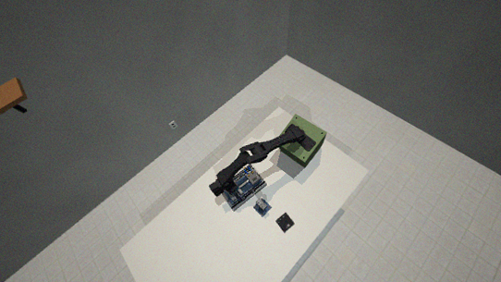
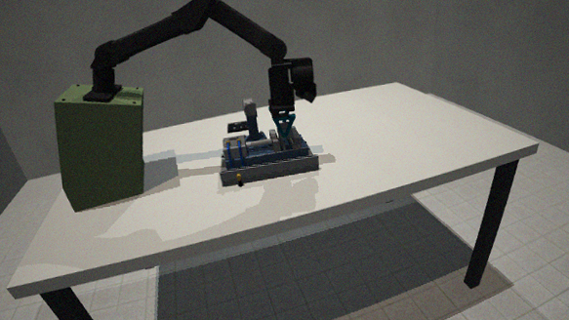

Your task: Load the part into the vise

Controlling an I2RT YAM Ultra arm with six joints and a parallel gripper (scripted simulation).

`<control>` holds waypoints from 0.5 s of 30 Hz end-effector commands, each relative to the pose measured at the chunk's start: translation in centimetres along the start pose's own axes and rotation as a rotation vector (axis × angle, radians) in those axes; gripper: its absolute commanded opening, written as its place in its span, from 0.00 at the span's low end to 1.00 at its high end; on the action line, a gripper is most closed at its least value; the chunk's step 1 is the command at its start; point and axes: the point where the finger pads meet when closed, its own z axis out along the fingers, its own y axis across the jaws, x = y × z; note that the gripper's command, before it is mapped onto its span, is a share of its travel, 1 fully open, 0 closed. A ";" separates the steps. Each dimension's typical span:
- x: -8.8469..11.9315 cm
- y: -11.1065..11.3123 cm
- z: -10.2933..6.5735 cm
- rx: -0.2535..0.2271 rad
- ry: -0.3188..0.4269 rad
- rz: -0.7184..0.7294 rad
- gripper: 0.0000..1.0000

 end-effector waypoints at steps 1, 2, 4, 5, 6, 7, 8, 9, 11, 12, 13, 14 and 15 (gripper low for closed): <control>-2.0 0.0 -1.7 0.009 -0.055 -0.004 0.00; -2.0 0.0 -1.7 0.009 -0.054 -0.003 0.00; -2.2 0.0 -2.1 0.010 -0.063 -0.004 0.00; -2.4 0.1 -2.5 0.011 -0.071 -0.005 0.00; -2.5 0.1 -2.6 0.011 -0.072 -0.005 0.00; -2.4 0.1 -2.6 0.011 -0.071 -0.005 0.00; -2.4 0.1 -2.6 0.011 -0.070 -0.005 0.00; -2.4 0.1 -2.6 0.011 -0.069 -0.005 0.00; -2.3 0.1 -2.5 0.011 -0.067 -0.005 0.00; -2.3 0.1 -2.5 0.011 -0.067 -0.005 0.00; -2.3 0.1 -2.5 0.011 -0.067 -0.005 0.00; -2.3 0.1 -2.5 0.011 -0.065 -0.005 0.00; -2.3 0.1 -2.5 0.010 -0.065 -0.005 0.00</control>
